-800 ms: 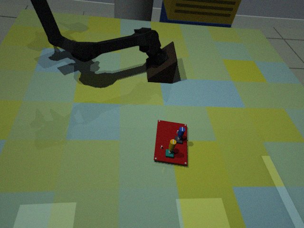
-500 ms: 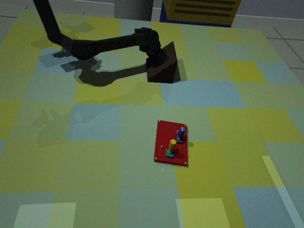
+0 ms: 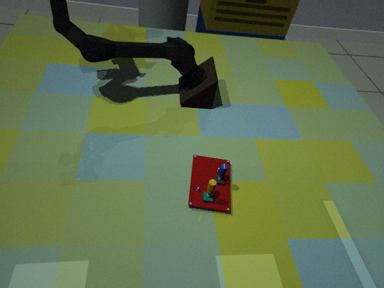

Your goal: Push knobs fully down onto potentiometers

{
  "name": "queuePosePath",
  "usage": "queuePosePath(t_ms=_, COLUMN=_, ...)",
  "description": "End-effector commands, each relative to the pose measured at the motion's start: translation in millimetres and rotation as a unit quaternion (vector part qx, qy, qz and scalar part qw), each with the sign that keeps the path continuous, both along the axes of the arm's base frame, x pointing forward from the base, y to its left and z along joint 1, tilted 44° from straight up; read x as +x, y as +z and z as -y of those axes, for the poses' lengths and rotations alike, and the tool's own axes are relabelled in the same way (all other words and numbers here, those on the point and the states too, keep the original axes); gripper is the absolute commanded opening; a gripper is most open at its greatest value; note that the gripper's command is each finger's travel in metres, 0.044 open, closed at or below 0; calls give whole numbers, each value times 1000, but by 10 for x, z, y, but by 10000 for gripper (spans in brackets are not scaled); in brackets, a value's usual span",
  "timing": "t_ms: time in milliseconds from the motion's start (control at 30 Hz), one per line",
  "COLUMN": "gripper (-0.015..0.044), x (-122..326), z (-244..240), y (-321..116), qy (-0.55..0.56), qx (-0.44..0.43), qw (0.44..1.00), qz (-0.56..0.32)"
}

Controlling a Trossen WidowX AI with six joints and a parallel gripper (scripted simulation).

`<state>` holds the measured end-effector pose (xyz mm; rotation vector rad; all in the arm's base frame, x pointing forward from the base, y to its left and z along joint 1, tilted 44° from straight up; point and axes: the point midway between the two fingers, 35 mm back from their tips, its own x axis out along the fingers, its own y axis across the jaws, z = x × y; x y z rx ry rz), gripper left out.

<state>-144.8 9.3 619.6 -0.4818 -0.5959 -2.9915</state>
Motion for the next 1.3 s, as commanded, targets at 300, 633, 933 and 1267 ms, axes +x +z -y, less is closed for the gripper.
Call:
queuePosePath(t_ms=300, gripper=0, x=81, z=-1372, y=-97, qy=-150, qx=-161, qw=975, qz=-41)
queuePosePath(t_ms=633, gripper=0, x=398, z=-2231, y=-326, qy=-256, qx=-261, qw=928, qz=-75)
queuePosePath(t_ms=933, gripper=0, x=847, z=-2832, y=-588, qy=-351, qx=-324, qw=873, qz=-103)
queuePosePath(t_ms=1267, gripper=0, x=1461, z=-3307, y=-920, qy=-449, qx=-381, qw=797, qz=-134)
